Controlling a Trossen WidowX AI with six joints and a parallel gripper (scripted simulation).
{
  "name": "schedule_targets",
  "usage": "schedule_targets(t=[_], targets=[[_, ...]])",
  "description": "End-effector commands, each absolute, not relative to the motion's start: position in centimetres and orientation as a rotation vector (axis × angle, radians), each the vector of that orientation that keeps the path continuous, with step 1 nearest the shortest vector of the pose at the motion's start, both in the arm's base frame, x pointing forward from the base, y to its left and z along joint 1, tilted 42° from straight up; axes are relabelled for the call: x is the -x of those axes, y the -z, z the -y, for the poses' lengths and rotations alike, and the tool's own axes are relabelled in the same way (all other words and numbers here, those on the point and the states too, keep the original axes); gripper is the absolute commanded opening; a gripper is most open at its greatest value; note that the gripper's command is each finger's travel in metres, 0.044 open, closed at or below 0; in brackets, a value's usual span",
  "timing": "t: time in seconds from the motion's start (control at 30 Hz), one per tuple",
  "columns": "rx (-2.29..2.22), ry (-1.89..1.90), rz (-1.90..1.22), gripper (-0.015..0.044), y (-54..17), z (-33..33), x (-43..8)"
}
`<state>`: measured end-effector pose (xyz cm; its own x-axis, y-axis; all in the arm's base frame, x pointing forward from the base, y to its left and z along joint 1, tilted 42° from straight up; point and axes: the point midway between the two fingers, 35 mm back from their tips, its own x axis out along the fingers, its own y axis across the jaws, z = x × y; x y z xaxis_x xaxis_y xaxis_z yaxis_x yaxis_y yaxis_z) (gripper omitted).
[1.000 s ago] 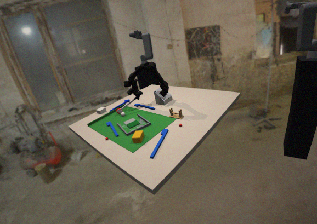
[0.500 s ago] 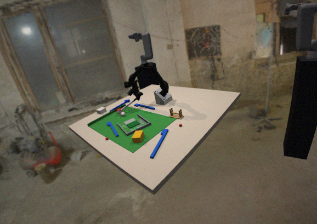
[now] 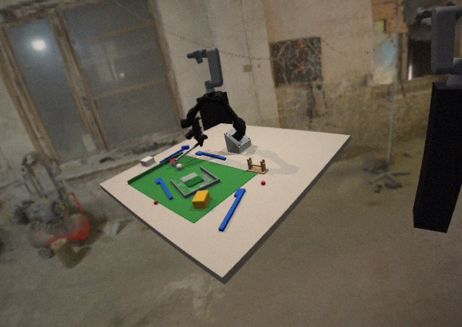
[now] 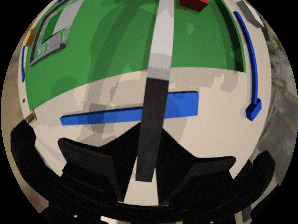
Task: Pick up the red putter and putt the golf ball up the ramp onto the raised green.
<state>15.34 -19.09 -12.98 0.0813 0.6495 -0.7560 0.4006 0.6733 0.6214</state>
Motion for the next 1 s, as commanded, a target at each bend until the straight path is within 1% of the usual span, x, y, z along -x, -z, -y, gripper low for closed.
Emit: schedule_targets(t=[0.0,0.17,0.23,0.3,0.5,0.8,0.97], targets=[[-0.900,-0.228,-1.540,0.0000,12.3,18.5,-15.9],[-0.898,-0.224,-1.538,0.0000,7.5,13.7,-19.4],[-0.900,-0.229,-1.537,0.0000,5.8,11.6,-20.2],[-0.902,-0.232,-1.537,0.0000,5.3,10.7,-20.5],[-0.901,-0.231,-1.537,0.0000,4.6,11.4,-20.5],[-0.901,-0.230,-1.538,0.0000,1.1,14.5,-20.0],[-0.908,-0.229,-1.541,0.0000,1.3,14.2,-20.0]])
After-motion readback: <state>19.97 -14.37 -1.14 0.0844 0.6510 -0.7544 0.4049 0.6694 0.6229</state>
